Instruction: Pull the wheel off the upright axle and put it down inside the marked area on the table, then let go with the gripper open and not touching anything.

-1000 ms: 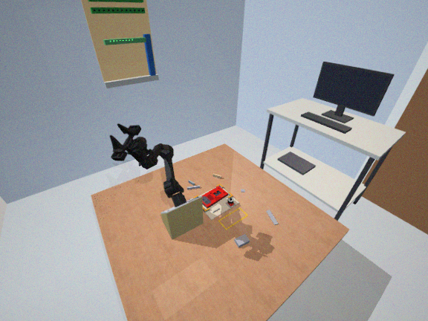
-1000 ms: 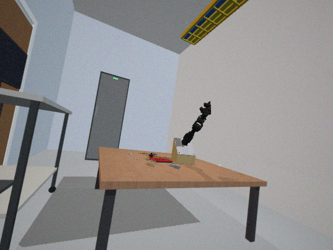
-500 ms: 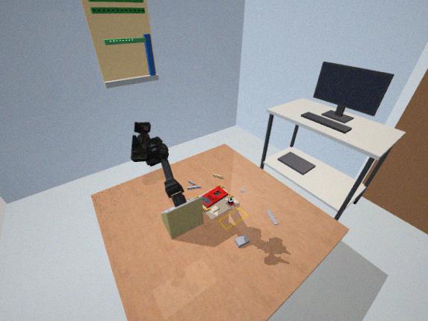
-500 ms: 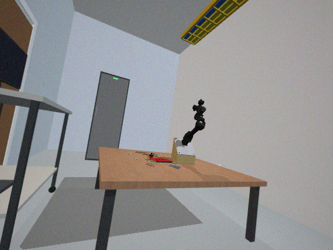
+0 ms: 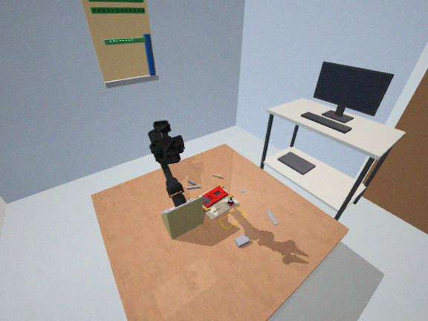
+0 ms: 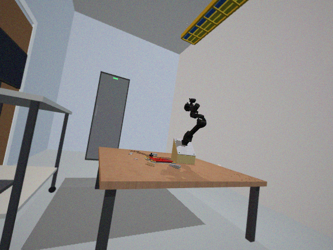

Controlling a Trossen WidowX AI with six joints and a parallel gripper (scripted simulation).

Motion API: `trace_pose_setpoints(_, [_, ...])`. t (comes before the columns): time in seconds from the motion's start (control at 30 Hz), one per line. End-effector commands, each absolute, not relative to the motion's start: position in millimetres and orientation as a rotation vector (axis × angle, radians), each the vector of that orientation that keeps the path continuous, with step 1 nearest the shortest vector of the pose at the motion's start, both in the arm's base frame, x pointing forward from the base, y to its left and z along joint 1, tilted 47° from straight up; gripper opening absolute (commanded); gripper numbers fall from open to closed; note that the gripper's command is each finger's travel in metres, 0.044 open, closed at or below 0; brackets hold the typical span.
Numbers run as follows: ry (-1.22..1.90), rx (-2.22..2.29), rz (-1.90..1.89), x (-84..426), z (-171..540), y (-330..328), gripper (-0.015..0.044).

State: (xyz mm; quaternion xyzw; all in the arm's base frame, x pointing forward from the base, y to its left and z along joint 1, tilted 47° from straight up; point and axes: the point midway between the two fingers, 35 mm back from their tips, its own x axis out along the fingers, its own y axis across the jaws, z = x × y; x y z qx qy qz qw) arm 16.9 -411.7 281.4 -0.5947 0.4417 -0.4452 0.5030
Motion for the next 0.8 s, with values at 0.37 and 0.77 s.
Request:
trace_pose_setpoints(0.37, [0.815,-1.130,-0.700,140.4,209.6,-415.2,0.0300])
trace_pose_setpoints(0.77, [0.706,-0.899,-0.397,237.3,154.4,-376.0,0.0300])
